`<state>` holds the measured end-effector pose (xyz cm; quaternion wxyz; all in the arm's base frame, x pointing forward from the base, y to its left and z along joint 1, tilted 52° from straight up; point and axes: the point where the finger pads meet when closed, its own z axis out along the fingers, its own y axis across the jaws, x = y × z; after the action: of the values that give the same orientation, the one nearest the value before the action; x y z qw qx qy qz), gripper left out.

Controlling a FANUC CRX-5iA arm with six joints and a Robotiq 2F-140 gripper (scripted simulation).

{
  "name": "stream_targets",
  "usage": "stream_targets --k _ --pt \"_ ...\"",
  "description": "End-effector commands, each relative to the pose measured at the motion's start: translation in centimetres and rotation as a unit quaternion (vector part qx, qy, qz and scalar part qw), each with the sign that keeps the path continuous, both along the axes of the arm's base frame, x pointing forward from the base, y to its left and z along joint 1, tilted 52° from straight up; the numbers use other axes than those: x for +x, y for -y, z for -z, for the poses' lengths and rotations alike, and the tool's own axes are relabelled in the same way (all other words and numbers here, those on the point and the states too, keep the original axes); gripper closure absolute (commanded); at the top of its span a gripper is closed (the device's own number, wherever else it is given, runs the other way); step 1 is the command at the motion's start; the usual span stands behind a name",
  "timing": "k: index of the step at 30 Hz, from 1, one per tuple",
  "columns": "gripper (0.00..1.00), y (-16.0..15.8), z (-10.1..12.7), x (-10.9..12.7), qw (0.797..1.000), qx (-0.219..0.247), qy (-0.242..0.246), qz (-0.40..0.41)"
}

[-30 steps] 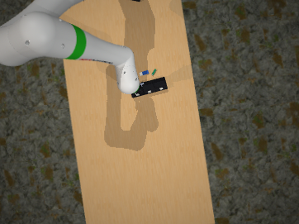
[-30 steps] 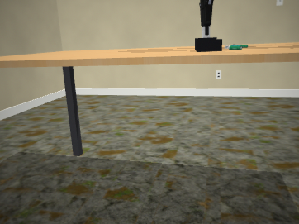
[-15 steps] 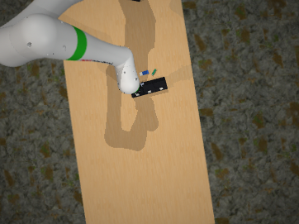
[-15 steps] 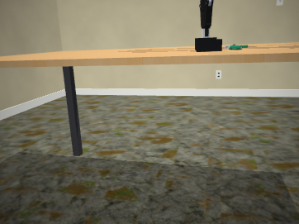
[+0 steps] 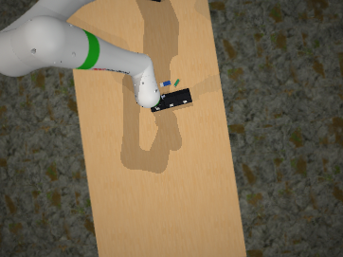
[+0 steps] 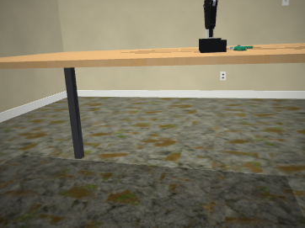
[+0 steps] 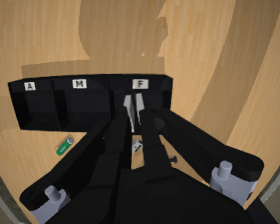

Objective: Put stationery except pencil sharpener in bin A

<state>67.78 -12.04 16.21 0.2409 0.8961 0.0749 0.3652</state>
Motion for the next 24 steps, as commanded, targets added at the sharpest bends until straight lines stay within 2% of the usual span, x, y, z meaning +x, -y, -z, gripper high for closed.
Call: stream_targets --k 1,24 --pt "0.95 -0.01 -0.01 0.00 1.000 0.000 0.000 0.000" --pt "0.95 -0.32 -0.51 -0.55 1.000 0.000 0.000 0.000"
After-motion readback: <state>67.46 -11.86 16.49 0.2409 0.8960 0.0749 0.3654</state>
